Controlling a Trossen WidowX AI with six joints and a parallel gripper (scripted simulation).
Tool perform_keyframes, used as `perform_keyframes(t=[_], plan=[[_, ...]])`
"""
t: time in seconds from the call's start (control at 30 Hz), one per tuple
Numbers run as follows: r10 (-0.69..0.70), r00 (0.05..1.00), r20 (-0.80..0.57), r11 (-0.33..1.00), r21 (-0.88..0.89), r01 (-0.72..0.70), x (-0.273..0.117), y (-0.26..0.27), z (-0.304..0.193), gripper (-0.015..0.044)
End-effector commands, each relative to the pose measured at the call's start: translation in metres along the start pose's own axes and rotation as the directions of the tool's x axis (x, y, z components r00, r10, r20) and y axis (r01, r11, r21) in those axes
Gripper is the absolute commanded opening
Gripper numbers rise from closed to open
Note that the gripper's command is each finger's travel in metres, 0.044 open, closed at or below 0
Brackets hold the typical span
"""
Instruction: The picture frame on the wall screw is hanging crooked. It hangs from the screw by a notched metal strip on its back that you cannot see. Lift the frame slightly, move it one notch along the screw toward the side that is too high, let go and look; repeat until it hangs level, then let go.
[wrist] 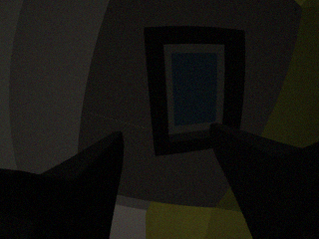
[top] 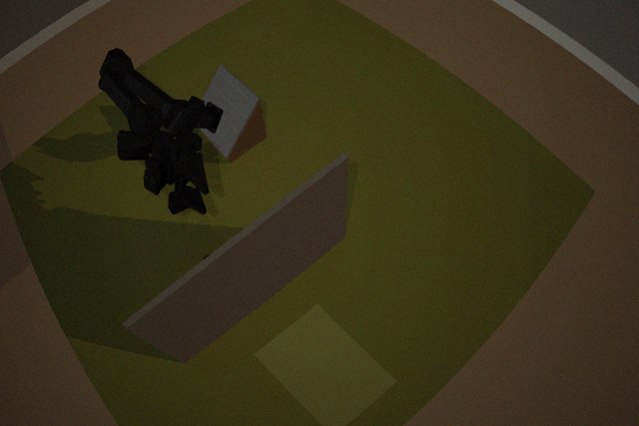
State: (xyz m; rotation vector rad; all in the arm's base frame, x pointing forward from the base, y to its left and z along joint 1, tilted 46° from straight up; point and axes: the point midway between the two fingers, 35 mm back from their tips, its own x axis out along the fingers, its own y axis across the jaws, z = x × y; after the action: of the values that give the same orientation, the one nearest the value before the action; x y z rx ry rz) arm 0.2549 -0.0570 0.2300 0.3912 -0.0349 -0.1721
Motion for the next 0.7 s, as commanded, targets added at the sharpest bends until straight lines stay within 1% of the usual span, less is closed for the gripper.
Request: perform_keyframes(t=[0.0, 0.27, 0.37, 0.47, 0.67], plan=[[0.007, 1.000, -0.002, 1.000, -0.004, -0.007, 0.000, -0.003, -0.001, 0.0260], [0.007, 1.000, -0.002, 1.000, -0.004, -0.007, 0.000, -0.003, -0.001, 0.0260], [0.007, 1.000, -0.002, 1.000, -0.004, -0.007, 0.006, -0.003, 0.001, 0.0260], [0.007, 1.000, -0.001, 1.000, -0.004, -0.007, 0.019, -0.002, 0.004, 0.0260], [0.008, 1.000, 0.001, 1.000, -0.004, -0.008, 0.062, -0.002, 0.004, 0.0260]])
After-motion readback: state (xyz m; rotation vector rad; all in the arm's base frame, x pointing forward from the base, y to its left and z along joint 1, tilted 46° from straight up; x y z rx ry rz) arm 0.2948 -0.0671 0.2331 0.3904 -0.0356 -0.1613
